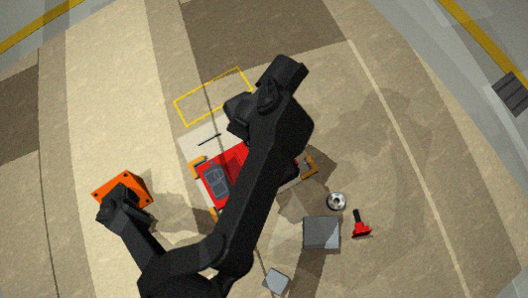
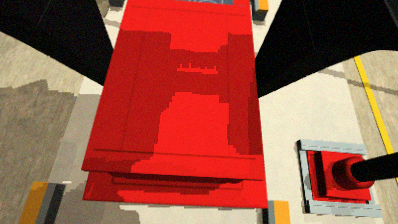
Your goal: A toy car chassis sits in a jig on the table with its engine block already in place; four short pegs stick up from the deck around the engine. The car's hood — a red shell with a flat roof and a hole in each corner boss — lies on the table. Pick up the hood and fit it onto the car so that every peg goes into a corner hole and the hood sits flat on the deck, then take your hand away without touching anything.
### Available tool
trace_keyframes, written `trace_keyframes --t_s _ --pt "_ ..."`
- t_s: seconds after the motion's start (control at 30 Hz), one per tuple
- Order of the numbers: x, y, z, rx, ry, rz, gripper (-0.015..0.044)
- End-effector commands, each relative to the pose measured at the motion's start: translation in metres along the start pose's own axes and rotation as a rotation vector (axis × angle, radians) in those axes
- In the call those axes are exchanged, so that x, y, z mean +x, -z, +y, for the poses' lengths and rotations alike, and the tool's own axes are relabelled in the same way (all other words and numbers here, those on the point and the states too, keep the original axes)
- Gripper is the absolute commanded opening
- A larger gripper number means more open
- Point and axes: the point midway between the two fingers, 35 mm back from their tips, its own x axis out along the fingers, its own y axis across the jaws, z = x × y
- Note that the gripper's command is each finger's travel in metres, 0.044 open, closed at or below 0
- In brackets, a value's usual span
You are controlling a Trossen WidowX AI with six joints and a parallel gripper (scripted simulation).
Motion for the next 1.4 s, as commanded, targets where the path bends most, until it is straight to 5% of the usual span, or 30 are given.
trace_keyframes --t_s 0.0,1.37 --pt "0.002 0.001 0.0 -0.005 0.004 -0.001 0.0" --pt "0.01 0.001 0.0 -0.005 0.004 -0.001 0.0"
